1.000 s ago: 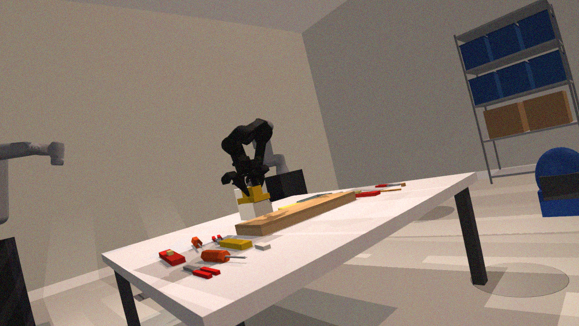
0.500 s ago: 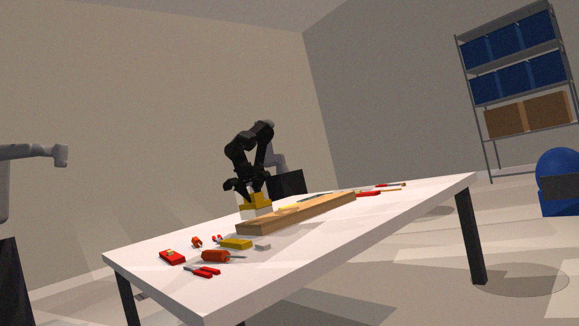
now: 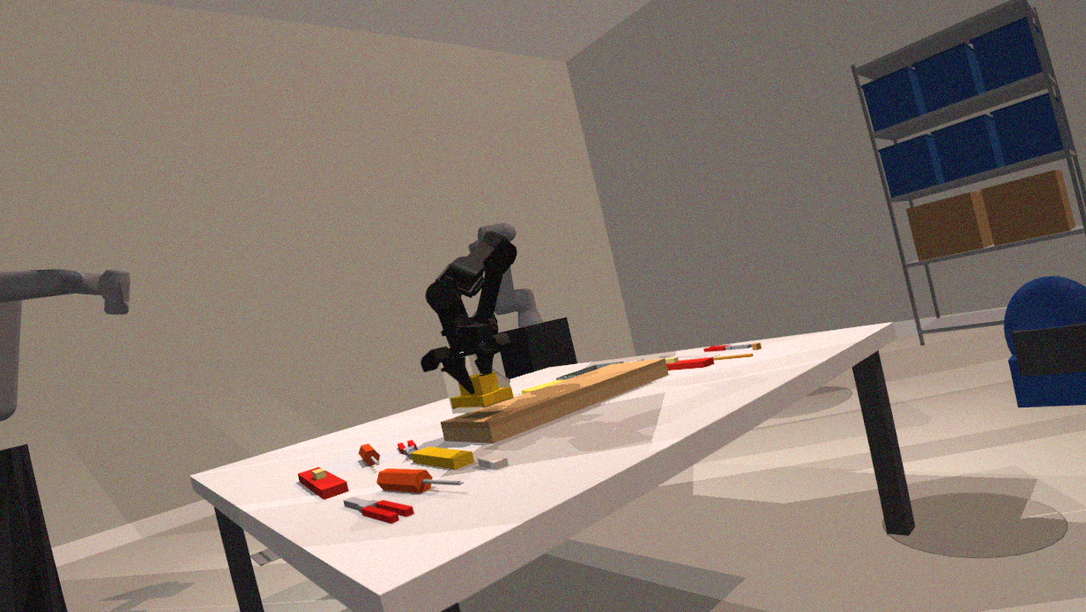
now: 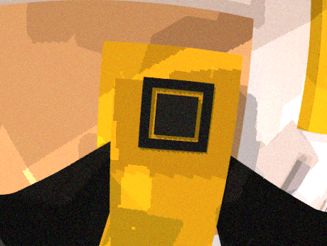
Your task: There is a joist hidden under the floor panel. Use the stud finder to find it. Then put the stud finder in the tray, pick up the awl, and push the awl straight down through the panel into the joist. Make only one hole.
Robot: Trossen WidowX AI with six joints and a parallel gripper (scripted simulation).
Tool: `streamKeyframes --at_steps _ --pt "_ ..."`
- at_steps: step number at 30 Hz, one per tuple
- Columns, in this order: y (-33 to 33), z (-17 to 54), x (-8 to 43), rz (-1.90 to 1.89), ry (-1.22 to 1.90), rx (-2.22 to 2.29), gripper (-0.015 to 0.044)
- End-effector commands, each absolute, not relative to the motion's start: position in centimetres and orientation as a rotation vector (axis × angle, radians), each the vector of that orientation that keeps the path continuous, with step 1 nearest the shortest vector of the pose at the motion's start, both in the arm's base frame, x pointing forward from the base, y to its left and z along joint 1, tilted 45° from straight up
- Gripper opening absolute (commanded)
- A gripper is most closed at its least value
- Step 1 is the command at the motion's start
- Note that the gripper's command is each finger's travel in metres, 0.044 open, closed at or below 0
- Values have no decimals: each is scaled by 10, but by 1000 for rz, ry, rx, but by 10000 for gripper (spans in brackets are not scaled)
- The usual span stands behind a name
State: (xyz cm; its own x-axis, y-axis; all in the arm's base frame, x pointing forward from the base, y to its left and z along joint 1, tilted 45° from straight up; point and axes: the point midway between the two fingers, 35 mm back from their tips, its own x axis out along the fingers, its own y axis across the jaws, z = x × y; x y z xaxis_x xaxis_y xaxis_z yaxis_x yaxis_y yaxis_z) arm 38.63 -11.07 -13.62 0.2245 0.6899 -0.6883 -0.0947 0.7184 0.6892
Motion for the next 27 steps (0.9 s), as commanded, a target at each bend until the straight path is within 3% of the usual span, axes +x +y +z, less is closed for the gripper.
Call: streamKeyframes --at_steps 1,27 --pt "-108 -139 386 582 1232 588 0" --pt "-80 -138 383 584 1232 591 0"
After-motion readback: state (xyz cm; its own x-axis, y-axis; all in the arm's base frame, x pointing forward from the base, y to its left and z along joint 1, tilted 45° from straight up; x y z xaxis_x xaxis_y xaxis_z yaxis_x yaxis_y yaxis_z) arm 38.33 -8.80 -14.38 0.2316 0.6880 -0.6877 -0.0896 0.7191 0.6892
